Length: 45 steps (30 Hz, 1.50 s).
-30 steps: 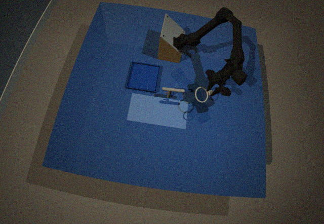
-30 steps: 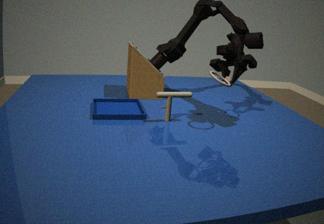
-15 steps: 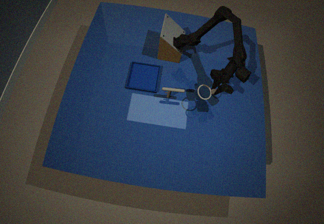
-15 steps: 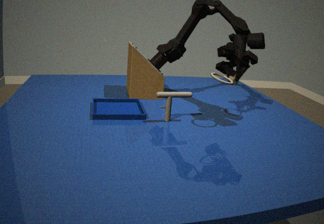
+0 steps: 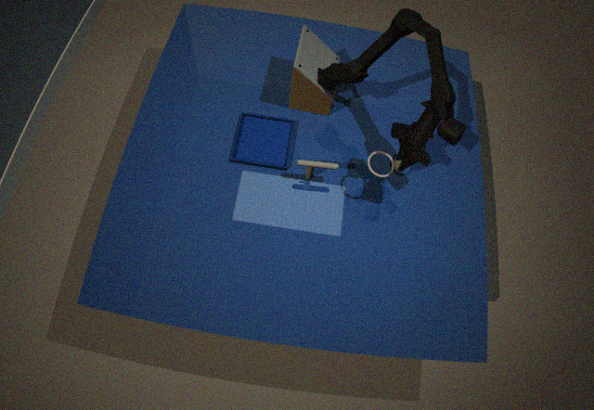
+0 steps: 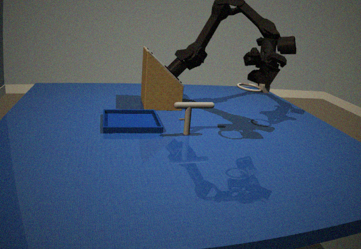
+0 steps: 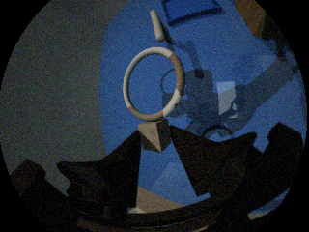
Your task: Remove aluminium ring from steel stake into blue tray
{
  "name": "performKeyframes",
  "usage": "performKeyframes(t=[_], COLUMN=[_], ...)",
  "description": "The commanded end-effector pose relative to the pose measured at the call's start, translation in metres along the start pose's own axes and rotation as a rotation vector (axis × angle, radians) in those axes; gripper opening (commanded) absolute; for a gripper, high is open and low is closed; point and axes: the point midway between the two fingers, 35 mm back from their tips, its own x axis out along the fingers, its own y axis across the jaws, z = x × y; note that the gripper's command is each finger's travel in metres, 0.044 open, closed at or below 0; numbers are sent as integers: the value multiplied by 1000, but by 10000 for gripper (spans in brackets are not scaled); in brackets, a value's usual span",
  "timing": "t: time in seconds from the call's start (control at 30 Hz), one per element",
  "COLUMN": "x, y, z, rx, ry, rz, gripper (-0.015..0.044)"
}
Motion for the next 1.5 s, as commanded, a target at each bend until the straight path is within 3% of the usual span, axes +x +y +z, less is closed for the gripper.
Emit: performKeyframes(t=[0.0, 0.47, 1.47], x=[-9, -11, 15], y=[1, -1, -11], z=[-4, -7, 17], rx=[79, 116, -212], ry=[15, 27, 265], rz=[26, 28, -95], gripper=[0, 0, 0])
